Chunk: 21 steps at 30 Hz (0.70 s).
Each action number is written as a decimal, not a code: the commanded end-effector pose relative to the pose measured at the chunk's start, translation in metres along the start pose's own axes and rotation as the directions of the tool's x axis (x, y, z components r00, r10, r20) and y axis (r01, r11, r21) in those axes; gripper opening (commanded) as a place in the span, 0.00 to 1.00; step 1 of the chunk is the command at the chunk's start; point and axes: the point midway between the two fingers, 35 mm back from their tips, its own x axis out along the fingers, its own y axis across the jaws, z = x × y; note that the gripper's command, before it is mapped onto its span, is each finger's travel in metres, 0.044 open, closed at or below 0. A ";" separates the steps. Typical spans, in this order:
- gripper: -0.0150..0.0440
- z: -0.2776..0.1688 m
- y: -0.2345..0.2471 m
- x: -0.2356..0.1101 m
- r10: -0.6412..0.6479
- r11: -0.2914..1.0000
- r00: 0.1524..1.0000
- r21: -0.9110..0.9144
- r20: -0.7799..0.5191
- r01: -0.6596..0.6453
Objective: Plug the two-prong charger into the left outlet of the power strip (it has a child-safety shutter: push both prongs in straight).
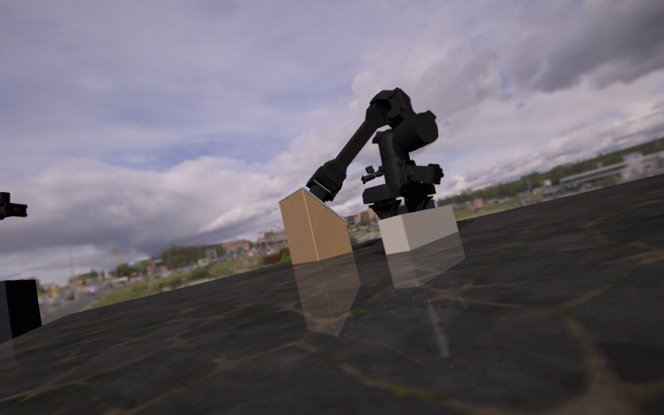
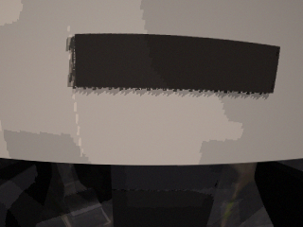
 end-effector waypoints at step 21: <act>1.00 -0.007 0.001 0.000 0.002 1.000 1.000 -0.018 0.016 -0.002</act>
